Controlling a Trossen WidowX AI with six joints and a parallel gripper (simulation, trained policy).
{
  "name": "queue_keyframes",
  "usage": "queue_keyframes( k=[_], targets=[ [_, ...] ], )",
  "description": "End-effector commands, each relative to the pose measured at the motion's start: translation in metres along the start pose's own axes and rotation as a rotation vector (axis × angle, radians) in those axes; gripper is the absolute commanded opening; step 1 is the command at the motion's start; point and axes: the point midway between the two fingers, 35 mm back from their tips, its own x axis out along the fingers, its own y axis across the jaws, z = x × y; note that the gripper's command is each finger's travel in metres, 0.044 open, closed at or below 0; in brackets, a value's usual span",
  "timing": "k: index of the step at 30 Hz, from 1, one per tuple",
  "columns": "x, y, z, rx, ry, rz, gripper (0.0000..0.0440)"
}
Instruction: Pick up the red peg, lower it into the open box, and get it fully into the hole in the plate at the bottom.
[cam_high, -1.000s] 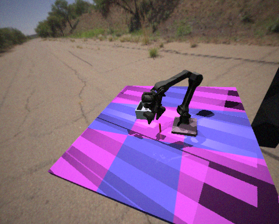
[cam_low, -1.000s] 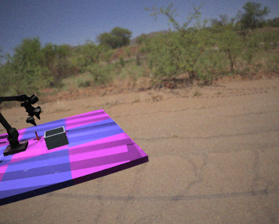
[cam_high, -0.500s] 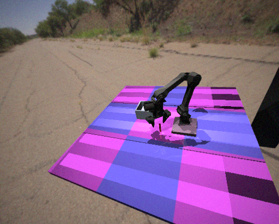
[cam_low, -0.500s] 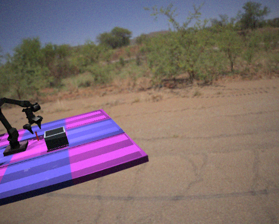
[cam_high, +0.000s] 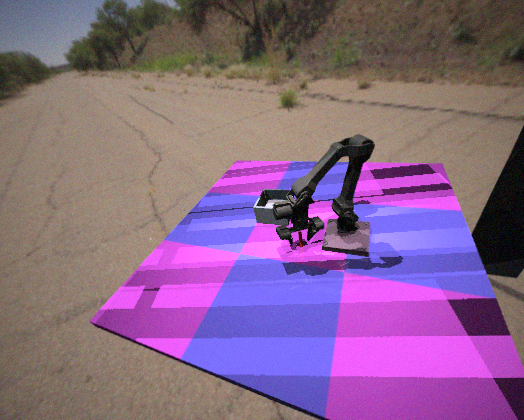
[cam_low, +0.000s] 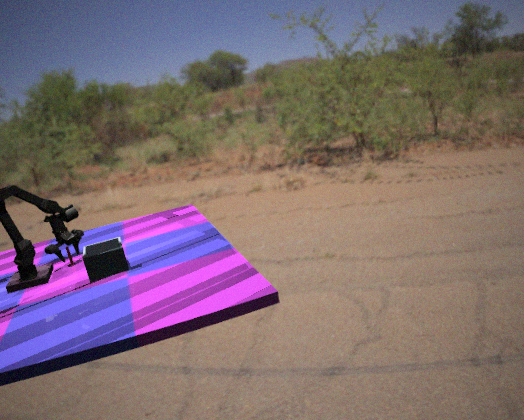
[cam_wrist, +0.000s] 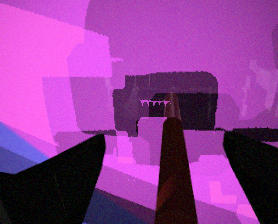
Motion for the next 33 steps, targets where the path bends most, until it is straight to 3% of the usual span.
queue_keyframes(
  k=[1,11,33],
  targets=[
    [0.007,-0.006,-0.001,0.042,0.018,-0.018,0.0257],
    [0.005,-0.004,-0.001,0.070,0.079,-0.025,0.0000],
    [-0.076,0.023,0.057,-0.086,-0.147,0.088,0.0000]
  ],
)
